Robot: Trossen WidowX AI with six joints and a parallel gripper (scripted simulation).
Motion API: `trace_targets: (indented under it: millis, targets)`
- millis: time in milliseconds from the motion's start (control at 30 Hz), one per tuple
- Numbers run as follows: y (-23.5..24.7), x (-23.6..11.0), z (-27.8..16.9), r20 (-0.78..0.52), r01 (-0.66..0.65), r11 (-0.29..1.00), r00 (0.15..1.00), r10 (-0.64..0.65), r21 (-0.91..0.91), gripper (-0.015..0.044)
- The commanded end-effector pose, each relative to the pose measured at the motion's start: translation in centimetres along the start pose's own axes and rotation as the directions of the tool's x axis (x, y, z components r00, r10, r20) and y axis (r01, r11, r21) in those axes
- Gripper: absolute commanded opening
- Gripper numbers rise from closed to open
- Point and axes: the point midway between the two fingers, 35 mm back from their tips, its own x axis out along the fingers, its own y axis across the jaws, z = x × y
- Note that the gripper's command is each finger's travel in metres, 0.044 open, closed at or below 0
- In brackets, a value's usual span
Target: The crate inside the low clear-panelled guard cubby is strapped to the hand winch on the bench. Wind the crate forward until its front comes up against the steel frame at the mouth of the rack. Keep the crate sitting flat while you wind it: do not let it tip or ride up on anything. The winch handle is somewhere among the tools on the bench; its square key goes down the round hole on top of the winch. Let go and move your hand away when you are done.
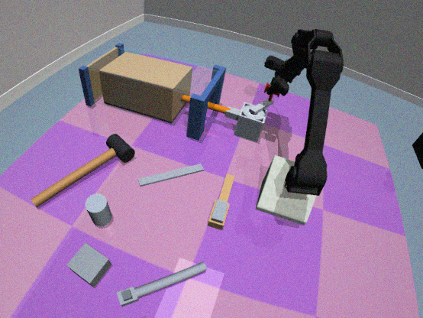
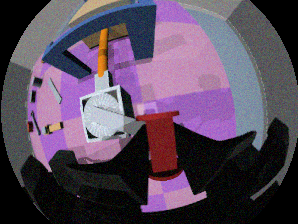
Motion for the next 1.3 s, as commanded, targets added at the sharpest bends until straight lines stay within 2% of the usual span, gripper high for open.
trace_targets:
  millis: [0,1267]
  targets:
    - [-0.5,1.0,1.9,0.020,0.005,1.000,1.000,-0.005,-0.028,0.0000]
    - [0.1,3.0,6.4,0.023,0.003,1.000,1.000,-0.002,-0.031,0.0000]
